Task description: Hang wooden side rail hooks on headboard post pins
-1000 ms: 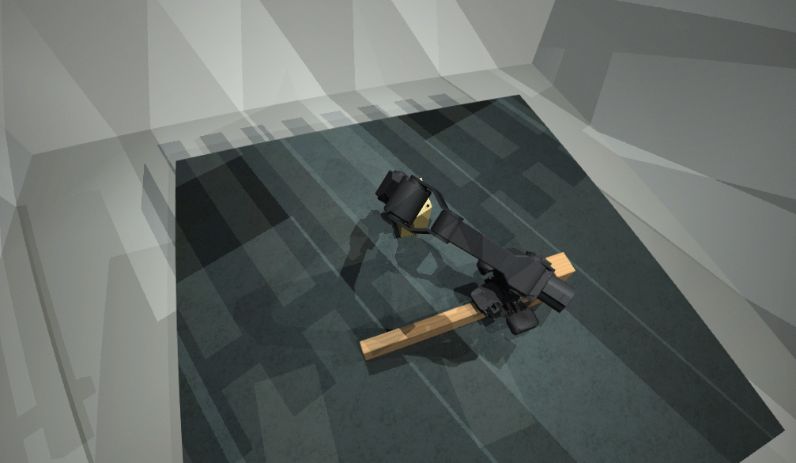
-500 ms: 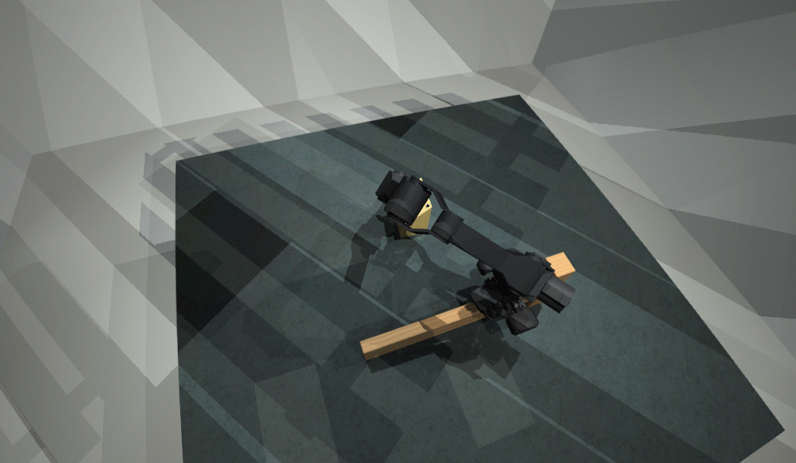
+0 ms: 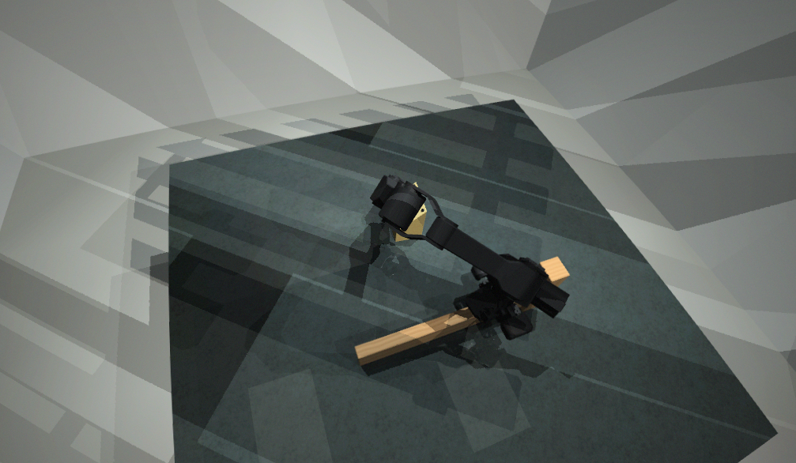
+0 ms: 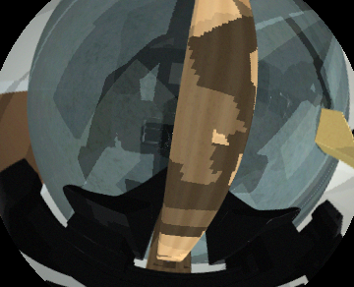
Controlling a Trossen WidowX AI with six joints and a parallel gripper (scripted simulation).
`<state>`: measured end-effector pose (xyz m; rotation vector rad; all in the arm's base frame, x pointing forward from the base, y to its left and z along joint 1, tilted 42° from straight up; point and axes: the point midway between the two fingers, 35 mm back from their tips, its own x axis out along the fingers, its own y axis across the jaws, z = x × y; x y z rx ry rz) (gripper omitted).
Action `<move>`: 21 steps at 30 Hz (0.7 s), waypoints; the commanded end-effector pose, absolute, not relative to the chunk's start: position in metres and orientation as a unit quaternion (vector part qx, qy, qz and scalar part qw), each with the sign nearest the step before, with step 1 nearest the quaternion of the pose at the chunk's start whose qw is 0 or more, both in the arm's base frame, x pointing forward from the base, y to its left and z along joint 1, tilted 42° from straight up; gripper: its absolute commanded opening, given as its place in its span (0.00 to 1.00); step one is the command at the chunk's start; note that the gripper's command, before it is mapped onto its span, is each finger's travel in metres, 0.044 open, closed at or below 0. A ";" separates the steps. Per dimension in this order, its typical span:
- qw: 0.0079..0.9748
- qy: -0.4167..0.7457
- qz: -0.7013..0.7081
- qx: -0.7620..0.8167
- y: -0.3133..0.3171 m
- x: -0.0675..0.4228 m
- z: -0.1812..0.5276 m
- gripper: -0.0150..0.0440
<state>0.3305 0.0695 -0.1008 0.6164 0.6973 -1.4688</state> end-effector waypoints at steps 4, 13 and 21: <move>0.646 0.308 -0.643 0.272 0.071 0.331 -0.102 0.25; 0.646 0.308 -0.643 0.272 0.070 0.331 -0.103 0.25; 0.646 0.308 -0.643 0.272 0.069 0.331 -0.104 0.25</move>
